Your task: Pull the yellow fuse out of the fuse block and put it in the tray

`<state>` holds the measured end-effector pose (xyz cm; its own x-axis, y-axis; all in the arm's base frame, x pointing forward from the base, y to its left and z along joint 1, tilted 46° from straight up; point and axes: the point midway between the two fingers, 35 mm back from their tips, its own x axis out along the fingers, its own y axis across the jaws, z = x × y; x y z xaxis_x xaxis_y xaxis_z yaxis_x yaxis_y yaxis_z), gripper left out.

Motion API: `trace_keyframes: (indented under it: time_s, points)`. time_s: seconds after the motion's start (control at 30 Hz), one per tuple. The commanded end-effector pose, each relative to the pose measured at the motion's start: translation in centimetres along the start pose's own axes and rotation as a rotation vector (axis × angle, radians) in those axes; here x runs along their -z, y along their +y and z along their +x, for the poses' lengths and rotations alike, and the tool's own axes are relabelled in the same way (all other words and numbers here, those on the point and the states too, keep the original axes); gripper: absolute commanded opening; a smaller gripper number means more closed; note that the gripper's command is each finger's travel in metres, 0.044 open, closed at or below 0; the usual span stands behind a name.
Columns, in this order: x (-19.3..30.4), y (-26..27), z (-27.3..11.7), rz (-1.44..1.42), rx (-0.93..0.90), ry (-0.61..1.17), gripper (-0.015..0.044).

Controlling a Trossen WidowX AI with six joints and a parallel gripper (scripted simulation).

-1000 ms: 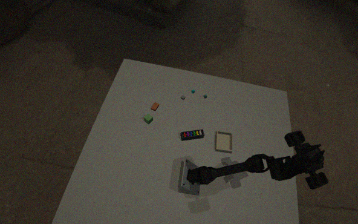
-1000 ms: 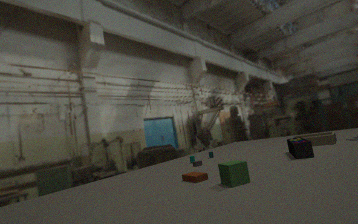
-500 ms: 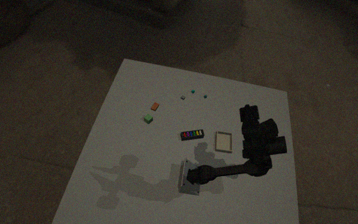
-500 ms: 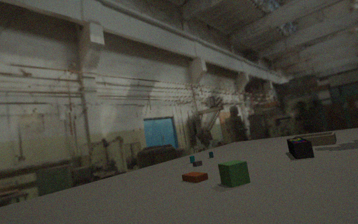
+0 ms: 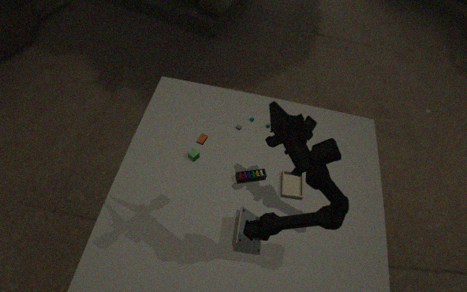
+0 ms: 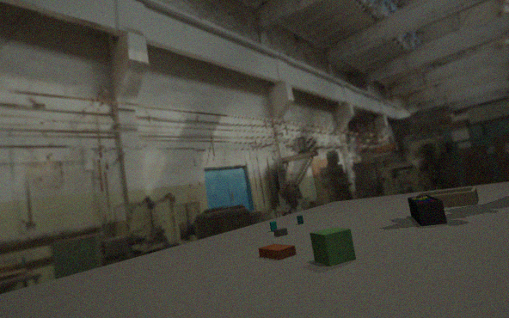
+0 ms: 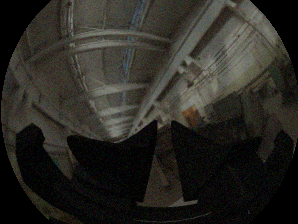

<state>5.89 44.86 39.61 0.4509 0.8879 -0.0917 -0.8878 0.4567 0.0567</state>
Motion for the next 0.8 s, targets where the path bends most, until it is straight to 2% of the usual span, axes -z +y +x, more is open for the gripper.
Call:
trace_keyframes:
  time_s: [0.0, 0.2, 0.37, 0.57, 0.77]
  points:
    - [4.6, -3.9, 2.5, -0.049, 0.124, 0.137, 0.0074]
    - [11.4, -11.8, 4.3, -0.118, 0.332, 0.37, 0.0074]
    - [16.9, -18.6, 3.7, -0.155, 0.501, 0.578, 0.0074]
    - [23.0, -26.3, 0.5, -0.175, 0.691, 0.846, 0.0074]
    - [28.3, -32.9, -5.1, -0.166, 0.863, 1.141, 0.0074]
